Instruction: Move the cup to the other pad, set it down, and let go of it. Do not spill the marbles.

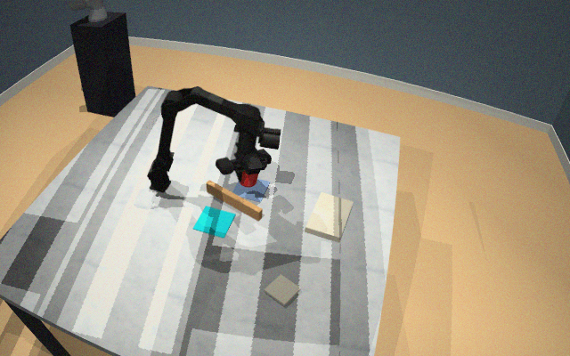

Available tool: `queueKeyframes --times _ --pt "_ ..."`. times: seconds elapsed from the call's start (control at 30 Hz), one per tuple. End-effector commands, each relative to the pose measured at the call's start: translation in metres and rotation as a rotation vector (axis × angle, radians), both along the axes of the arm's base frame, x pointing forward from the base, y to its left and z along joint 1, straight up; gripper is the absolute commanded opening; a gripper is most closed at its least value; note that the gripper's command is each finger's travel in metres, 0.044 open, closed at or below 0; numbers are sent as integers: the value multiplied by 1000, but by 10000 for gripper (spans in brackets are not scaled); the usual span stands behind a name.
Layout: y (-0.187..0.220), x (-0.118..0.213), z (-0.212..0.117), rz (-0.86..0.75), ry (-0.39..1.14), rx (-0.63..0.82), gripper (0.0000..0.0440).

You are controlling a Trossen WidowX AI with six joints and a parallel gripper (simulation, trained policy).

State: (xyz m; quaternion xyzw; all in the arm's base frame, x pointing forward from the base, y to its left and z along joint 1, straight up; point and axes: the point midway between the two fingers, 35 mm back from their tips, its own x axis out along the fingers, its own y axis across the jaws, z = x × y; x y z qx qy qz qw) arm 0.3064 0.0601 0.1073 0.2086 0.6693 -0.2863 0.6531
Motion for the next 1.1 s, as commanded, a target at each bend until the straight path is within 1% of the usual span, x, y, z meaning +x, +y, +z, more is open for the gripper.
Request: queueKeyframes --times 0.0,0.23,0.5,0.8,1.07 --pt "-5 0 16 -36 -29 14 2" --pt "-17 2 35 -96 -72 23 0" --pt "-37 7 48 -158 -126 27 0" --pt "-66 11 55 -220 -184 22 0" --pt "-91 10 56 -268 -221 15 0"
